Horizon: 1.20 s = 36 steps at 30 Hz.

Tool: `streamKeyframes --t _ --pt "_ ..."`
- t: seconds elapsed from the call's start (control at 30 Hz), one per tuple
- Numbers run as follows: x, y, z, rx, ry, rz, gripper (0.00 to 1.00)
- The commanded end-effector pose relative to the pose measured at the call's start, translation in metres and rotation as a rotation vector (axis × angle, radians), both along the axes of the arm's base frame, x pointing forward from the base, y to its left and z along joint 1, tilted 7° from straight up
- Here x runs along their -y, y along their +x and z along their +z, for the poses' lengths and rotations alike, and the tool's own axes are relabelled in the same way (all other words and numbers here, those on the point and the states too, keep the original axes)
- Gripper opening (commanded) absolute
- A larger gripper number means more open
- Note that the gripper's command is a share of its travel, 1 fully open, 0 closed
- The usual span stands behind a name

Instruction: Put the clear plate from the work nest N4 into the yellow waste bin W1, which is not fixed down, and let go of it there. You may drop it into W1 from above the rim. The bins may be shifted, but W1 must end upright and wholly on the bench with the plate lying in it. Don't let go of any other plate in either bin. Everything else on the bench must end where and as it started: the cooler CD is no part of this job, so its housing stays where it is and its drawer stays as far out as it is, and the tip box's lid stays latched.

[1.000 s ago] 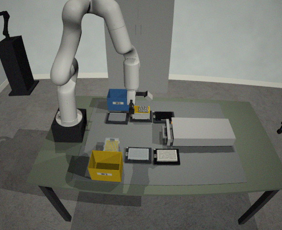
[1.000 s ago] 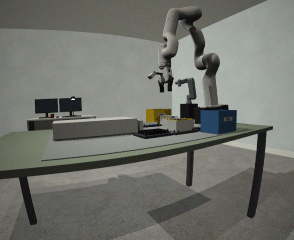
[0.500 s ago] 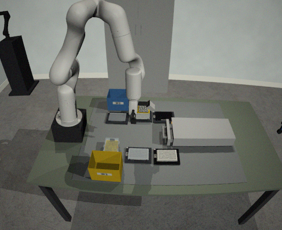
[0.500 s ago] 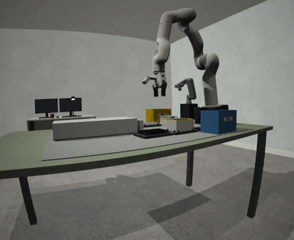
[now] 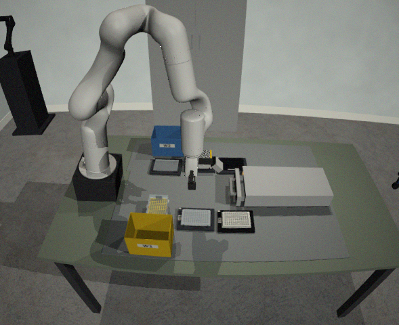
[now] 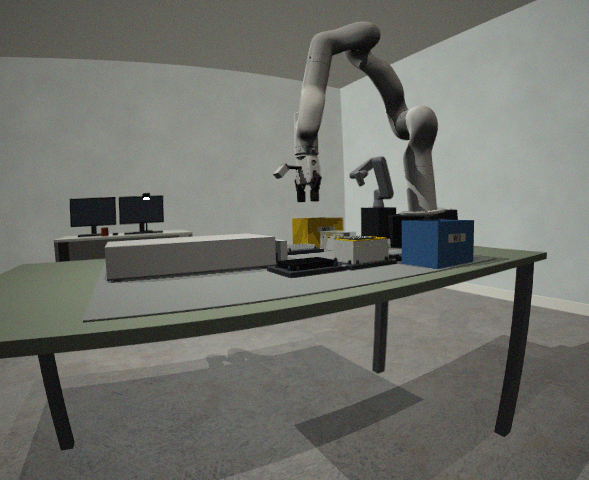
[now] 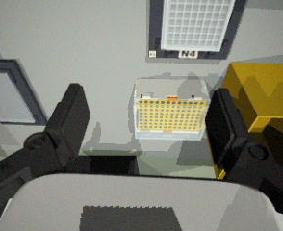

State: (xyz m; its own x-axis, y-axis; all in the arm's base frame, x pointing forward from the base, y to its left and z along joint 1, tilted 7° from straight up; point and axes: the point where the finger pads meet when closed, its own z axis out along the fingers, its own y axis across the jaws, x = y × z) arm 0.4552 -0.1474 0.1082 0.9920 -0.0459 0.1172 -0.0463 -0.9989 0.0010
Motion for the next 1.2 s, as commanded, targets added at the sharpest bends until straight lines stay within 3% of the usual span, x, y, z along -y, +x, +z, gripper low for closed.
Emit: streamKeyframes --t 0.0,0.33,0.97,1.17 --pt "0.024 0.009 -0.012 0.005 0.009 0.002 1.00" --pt "0.059 0.019 -0.028 0.005 0.009 0.002 1.00" --pt "0.060 0.019 -0.029 0.005 0.009 0.002 1.00" --pt "0.060 0.020 -0.039 0.005 0.008 0.002 1.00"
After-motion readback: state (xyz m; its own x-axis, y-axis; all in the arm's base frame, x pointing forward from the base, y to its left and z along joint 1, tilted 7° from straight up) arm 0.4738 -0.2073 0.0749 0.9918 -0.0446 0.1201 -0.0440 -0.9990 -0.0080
